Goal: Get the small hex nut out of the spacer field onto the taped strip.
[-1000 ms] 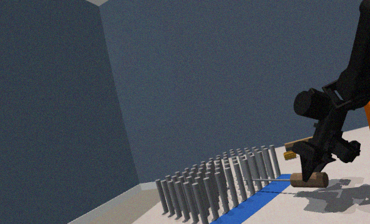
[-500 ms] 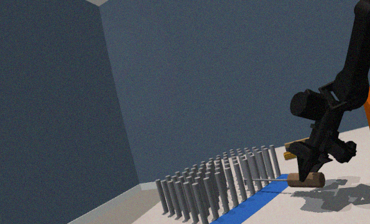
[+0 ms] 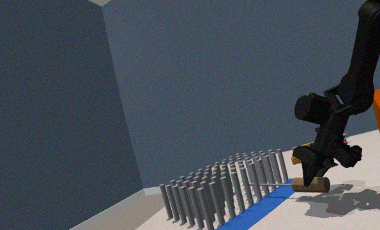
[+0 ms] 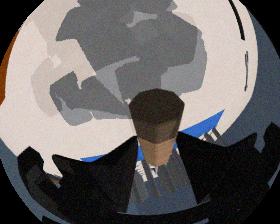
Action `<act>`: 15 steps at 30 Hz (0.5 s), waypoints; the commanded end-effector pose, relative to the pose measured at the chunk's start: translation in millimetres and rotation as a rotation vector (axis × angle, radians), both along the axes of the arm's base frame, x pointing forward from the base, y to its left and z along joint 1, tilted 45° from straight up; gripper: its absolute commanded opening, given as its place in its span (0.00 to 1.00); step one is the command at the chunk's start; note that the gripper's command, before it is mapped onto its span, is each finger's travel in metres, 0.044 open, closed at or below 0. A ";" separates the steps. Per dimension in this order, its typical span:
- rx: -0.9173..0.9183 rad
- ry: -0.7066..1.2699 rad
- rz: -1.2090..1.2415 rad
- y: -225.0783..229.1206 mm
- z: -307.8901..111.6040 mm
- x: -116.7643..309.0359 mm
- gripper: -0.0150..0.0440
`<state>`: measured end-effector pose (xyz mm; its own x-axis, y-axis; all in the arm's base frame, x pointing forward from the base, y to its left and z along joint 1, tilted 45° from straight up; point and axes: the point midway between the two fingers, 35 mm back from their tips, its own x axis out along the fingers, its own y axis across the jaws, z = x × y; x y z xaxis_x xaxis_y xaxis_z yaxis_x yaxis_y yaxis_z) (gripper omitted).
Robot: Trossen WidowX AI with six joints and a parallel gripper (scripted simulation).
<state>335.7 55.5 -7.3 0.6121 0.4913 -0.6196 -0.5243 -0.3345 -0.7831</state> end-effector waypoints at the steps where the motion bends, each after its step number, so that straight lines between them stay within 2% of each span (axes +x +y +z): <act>1: -0.003 -0.010 -0.001 -2.3 0.9 4.5 0.25; 15: -0.003 -0.010 -0.001 -6.6 -2.2 11.8 0.25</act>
